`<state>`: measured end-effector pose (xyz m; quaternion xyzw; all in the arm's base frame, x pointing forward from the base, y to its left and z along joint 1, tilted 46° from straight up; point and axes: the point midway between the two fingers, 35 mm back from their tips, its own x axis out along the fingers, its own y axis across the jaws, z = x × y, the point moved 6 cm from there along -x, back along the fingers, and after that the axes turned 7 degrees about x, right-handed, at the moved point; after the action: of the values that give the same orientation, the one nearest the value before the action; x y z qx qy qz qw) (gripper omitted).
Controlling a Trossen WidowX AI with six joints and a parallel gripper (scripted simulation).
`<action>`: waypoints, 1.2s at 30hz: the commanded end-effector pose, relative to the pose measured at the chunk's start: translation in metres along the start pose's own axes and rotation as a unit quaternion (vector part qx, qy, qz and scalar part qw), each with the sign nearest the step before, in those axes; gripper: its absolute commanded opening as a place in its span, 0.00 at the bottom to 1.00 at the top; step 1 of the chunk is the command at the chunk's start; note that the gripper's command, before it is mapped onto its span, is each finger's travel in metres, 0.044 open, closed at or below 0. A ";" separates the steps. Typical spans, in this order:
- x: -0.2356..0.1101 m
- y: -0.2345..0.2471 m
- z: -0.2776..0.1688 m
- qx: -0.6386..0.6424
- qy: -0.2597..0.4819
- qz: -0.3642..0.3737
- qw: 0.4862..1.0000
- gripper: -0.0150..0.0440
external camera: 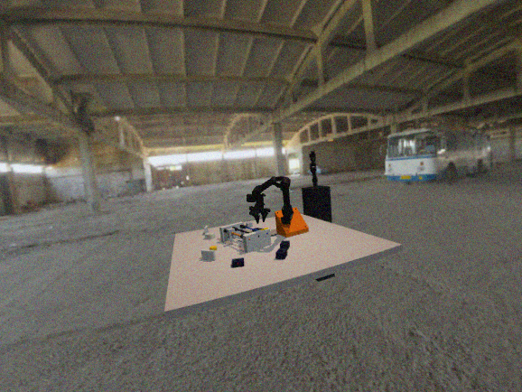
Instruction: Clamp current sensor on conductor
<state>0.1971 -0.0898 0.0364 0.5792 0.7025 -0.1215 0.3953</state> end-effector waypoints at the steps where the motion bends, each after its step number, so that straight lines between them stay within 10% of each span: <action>1: 0.001 0.015 0.001 0.191 -0.002 -0.037 0.981 0.80; 36: 0.054 0.012 0.001 0.191 -0.001 -0.036 0.981 0.80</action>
<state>0.2081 -0.0525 0.0052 0.6176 0.6863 -0.2683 0.2748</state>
